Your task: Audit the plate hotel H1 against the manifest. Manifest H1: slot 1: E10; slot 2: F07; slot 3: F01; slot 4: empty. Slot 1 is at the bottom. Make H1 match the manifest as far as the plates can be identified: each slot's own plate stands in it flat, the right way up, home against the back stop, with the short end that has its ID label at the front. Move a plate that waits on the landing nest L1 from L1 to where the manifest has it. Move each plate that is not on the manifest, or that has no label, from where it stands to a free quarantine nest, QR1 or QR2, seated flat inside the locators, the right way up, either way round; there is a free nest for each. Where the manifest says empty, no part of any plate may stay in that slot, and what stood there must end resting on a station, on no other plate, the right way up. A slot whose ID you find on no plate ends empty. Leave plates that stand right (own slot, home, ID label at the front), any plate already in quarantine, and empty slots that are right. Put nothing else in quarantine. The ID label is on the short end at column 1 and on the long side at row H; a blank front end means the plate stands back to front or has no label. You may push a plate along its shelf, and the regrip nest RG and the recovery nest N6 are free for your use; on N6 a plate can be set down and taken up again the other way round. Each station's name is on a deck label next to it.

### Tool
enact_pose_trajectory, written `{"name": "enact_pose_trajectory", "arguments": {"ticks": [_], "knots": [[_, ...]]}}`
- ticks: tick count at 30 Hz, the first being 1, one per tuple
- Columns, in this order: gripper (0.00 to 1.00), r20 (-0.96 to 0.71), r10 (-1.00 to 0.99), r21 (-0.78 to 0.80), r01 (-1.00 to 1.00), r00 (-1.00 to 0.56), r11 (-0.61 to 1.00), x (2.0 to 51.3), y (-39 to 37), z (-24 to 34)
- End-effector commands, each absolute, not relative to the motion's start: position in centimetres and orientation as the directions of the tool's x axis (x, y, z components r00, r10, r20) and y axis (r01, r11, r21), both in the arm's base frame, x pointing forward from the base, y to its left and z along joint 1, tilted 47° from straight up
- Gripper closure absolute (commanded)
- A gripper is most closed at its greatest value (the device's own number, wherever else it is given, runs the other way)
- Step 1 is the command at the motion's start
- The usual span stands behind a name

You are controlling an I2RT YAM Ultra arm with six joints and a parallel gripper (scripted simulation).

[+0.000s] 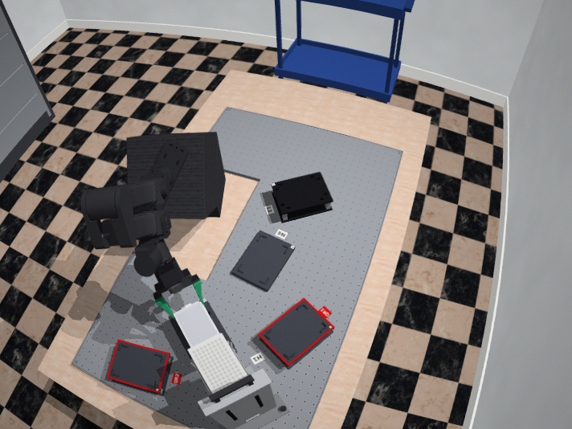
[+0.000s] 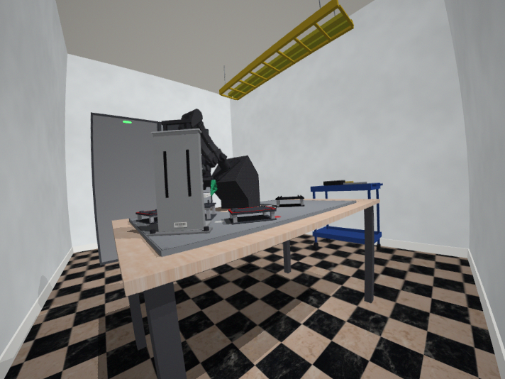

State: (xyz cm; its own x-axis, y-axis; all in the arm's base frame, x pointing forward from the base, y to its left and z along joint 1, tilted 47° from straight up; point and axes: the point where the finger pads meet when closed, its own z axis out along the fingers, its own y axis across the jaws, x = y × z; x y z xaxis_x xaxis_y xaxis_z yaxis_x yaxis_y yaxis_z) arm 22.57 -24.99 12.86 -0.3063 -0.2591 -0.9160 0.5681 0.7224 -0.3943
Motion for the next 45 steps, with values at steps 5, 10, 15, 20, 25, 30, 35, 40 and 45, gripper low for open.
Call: {"name": "enact_pose_trajectory", "arguments": {"ticks": [5, 10, 15, 20, 25, 30, 35, 40, 45], "knots": [[0.13, -0.911, -0.301, -0.410, 0.567, -0.281, 0.714, 23.1, -25.5, 13.7], [0.13, -0.911, -0.300, -0.410, 0.570, -0.282, 0.712, 23.0, -25.8, 13.5], [0.13, -0.911, -0.301, -0.410, 0.568, -0.281, 0.714, 23.2, -25.8, 13.4], [0.13, -0.912, -0.296, -0.409, 0.569, -0.284, 0.713, 23.1, -25.9, 13.1], [0.13, -0.911, -0.300, -0.411, 0.568, -0.281, 0.713, 23.3, -26.1, 13.0], [0.13, -0.912, -0.296, -0.409, 0.569, -0.285, 0.714, 23.2, -26.2, 12.7], [0.13, -0.911, -0.301, -0.410, 0.565, -0.281, 0.716, 23.5, -26.3, 12.7], [0.13, -0.911, -0.300, -0.411, 0.568, -0.281, 0.713, 23.5, -26.5, 12.5], [0.13, -0.913, -0.286, -0.405, 0.566, -0.291, 0.718, 23.4, -26.6, 11.9]]}}
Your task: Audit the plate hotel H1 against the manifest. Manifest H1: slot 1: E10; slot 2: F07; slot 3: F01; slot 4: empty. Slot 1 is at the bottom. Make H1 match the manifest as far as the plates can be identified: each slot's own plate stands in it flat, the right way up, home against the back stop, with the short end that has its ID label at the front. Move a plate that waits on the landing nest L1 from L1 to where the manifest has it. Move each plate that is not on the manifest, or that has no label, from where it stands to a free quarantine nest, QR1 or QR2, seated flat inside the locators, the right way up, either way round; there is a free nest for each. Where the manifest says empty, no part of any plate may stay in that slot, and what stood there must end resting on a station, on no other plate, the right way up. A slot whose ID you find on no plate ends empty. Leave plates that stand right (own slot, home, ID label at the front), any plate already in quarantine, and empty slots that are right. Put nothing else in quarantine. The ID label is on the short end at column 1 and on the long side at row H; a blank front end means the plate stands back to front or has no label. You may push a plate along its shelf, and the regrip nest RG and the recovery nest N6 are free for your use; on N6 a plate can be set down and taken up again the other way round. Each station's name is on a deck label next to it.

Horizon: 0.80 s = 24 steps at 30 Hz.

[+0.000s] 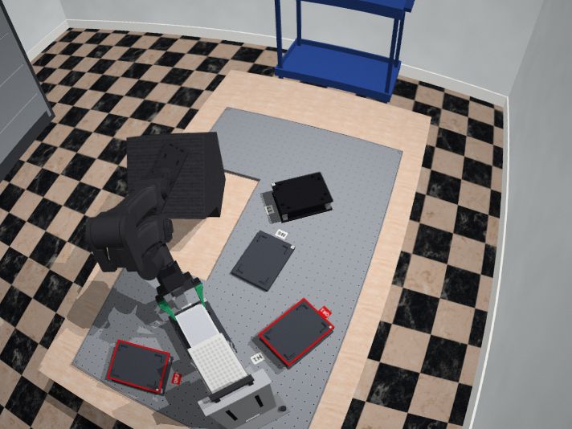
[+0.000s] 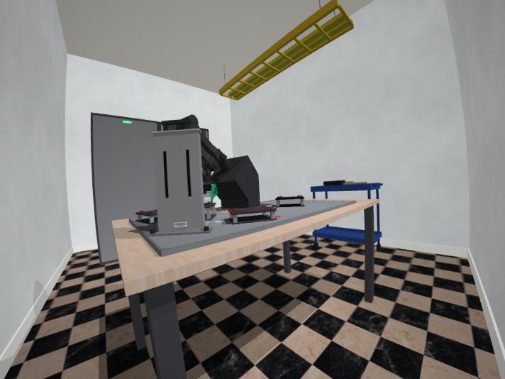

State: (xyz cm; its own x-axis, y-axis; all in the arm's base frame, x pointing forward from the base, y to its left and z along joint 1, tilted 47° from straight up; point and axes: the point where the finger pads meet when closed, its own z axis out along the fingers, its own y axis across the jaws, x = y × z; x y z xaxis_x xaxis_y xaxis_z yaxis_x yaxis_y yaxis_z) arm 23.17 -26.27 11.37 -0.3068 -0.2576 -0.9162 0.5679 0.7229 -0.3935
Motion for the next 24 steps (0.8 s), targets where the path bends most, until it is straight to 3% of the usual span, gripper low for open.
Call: {"name": "enact_pose_trajectory", "arguments": {"ticks": [1, 24], "knots": [[0.13, -0.913, -0.288, -0.406, 0.564, -0.289, 0.719, 23.6, -26.7, 11.9], [0.13, -0.917, -0.252, -0.390, 0.556, -0.310, 0.734, 23.8, -27.3, 10.3]]}}
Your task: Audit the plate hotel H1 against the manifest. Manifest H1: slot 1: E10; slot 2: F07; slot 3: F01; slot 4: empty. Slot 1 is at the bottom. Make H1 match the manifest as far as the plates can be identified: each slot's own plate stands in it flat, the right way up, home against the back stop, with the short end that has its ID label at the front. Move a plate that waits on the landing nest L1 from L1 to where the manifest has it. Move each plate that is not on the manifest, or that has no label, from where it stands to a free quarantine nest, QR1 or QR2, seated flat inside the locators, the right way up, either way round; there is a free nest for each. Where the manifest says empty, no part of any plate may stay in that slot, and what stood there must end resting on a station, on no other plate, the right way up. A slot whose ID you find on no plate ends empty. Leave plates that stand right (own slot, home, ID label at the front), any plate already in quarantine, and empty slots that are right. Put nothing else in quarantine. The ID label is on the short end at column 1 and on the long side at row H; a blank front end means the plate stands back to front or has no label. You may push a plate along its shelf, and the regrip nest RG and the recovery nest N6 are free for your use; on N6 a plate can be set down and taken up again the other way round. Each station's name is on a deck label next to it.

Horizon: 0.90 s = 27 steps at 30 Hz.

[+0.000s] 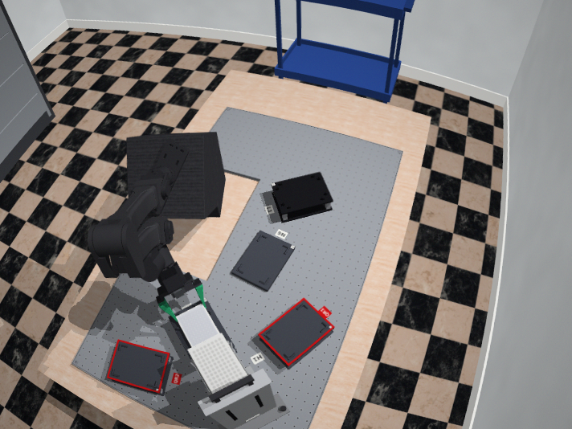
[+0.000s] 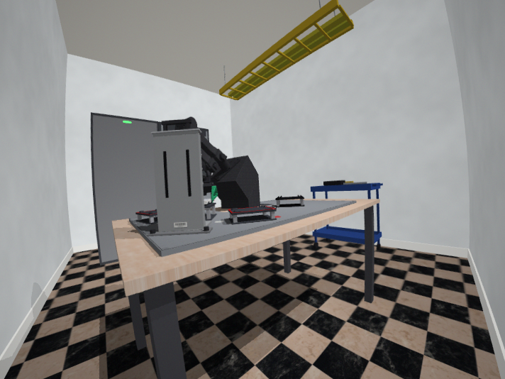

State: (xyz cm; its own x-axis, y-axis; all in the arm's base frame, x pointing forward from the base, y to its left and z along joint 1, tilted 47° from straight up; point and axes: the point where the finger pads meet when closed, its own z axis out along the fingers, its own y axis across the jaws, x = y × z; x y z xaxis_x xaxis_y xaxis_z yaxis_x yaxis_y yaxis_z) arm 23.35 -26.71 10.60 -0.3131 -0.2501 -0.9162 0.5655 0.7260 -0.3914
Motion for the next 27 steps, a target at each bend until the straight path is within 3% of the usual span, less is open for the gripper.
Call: {"name": "enact_pose_trajectory", "arguments": {"ticks": [1, 27], "knots": [[0.13, -0.917, -0.250, -0.389, 0.556, -0.311, 0.734, 23.84, -27.30, 10.23], [0.13, -0.919, -0.239, -0.382, 0.551, -0.315, 0.742, 24.02, -27.37, 9.74]]}}
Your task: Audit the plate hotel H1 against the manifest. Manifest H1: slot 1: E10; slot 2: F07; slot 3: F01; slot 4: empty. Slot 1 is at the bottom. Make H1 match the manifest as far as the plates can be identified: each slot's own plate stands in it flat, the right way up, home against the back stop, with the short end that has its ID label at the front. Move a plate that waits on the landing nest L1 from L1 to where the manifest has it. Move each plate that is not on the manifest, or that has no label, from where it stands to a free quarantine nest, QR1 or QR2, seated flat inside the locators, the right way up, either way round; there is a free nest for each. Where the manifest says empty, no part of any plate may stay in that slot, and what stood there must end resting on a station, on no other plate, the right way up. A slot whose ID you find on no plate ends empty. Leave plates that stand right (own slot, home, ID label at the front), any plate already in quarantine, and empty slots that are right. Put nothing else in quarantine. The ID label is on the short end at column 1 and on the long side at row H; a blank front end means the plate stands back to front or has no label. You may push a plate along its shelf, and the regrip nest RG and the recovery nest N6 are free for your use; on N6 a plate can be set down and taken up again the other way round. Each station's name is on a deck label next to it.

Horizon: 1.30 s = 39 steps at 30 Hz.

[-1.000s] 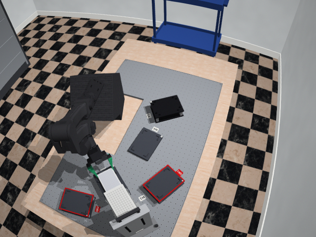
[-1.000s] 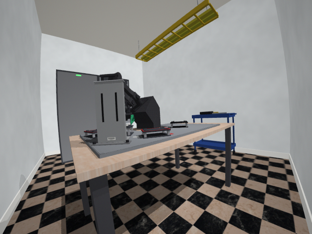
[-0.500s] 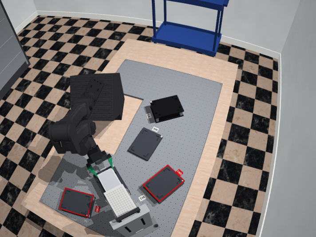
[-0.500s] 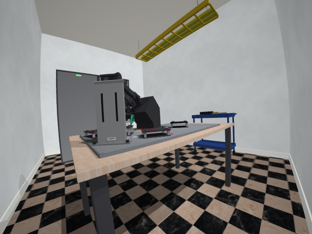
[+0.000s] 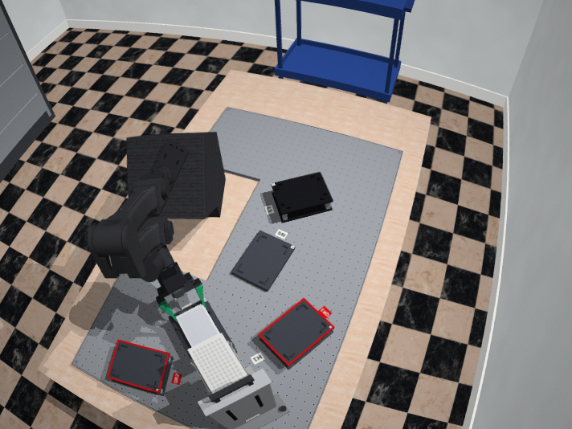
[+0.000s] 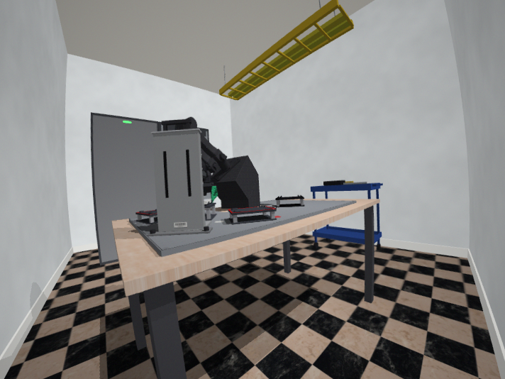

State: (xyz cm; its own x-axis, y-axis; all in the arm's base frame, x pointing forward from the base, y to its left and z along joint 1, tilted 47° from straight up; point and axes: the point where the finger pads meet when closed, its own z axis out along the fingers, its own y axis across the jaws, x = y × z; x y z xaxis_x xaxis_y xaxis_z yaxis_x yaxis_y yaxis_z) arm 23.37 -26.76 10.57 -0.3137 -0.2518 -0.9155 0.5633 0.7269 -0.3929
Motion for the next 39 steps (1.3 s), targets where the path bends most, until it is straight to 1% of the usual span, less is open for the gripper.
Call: {"name": "enact_pose_trajectory", "arguments": {"ticks": [1, 14, 15, 39], "knots": [[0.13, -0.919, -0.239, -0.382, 0.551, -0.315, 0.742, 24.02, -27.37, 9.74], [0.13, -0.919, -0.239, -0.382, 0.551, -0.315, 0.742, 24.02, -27.37, 9.74], [0.06, -0.919, -0.239, -0.382, 0.551, -0.315, 0.742, 24.02, -27.37, 9.74], [0.06, -0.920, -0.237, -0.379, 0.550, -0.313, 0.744, 24.05, -27.34, 9.74]]}}
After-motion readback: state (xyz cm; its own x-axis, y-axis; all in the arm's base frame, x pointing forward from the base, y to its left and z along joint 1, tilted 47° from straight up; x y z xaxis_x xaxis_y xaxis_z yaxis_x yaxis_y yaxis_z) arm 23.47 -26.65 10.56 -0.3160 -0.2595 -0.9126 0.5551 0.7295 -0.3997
